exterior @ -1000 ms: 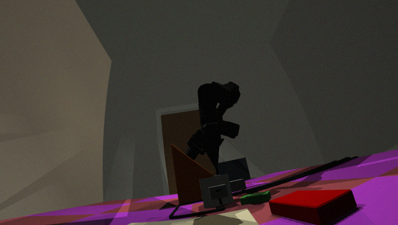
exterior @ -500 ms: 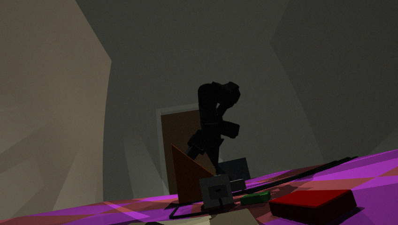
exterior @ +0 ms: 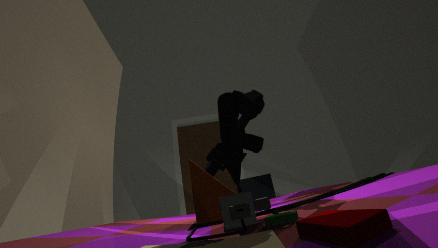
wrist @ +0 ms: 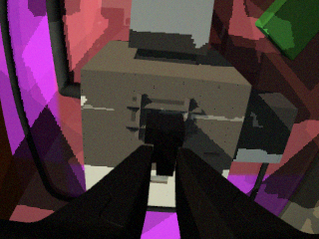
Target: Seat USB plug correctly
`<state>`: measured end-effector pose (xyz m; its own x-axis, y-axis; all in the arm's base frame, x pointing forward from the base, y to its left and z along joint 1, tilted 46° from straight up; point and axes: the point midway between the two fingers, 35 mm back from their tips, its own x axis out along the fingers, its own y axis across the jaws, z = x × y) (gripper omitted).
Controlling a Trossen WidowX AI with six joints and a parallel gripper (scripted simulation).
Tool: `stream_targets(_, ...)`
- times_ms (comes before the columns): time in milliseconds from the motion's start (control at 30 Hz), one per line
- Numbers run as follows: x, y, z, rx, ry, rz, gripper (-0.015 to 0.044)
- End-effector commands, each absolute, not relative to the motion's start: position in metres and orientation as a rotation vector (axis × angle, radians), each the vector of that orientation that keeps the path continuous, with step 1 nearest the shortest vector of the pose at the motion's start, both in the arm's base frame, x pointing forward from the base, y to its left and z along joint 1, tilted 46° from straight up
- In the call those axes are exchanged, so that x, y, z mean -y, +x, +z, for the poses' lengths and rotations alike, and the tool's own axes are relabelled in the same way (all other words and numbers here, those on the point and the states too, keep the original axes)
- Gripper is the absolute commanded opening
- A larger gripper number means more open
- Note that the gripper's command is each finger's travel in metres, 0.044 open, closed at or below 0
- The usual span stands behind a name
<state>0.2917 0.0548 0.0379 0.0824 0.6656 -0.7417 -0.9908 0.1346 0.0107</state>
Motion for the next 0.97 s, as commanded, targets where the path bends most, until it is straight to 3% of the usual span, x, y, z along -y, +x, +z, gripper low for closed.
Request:
stream_targets(0,-0.0543,0.2919,0.0382,-0.691,-0.59,1.348,0.0095)
stream_targets(933,-0.0466,0.2911,0.0459,-0.69,-0.591,1.348,0.0095)
